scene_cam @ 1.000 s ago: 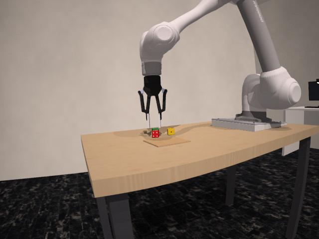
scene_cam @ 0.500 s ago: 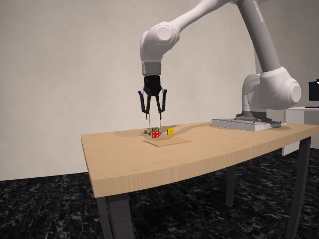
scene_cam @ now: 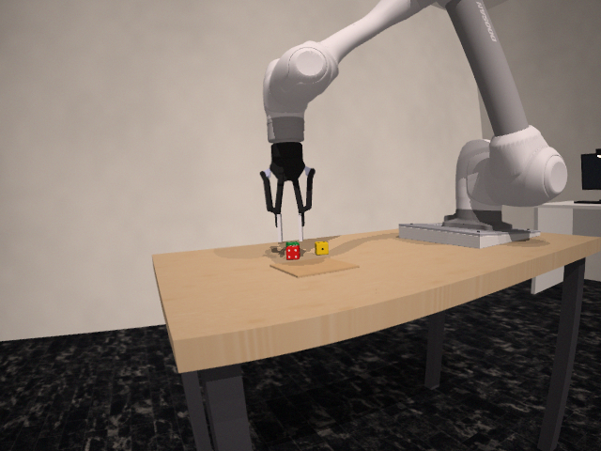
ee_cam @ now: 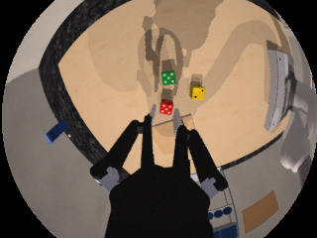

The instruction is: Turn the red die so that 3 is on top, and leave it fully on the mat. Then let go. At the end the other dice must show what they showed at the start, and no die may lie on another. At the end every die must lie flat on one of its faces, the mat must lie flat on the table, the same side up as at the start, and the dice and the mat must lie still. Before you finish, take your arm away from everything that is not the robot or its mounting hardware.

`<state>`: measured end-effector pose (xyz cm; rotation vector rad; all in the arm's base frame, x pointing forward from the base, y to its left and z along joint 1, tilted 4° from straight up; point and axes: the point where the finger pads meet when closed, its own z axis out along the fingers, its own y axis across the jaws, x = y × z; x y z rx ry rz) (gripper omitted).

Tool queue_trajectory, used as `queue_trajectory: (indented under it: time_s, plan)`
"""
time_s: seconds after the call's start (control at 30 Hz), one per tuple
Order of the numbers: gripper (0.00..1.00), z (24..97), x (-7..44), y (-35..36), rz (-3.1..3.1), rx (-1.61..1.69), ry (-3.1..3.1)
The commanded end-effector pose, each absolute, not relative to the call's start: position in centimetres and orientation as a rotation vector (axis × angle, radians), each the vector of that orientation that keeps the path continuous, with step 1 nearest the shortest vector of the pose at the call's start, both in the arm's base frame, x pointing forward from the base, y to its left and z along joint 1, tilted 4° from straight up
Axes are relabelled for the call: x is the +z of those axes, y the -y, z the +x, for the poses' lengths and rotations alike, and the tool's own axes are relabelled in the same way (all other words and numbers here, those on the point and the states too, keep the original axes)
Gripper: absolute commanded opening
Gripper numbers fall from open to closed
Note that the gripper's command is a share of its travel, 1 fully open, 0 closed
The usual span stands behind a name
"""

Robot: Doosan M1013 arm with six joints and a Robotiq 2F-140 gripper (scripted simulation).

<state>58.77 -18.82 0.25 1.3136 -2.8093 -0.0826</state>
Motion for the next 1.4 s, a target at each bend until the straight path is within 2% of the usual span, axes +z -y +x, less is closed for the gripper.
queue_trajectory:
  time_s: [0.0, 1.37]
  plan:
    - [0.28, 58.40, -0.15, 18.65, 1.307, -0.087, 2.806]
    - [0.28, 58.07, -0.13, 18.51, 1.307, -0.087, 2.806]
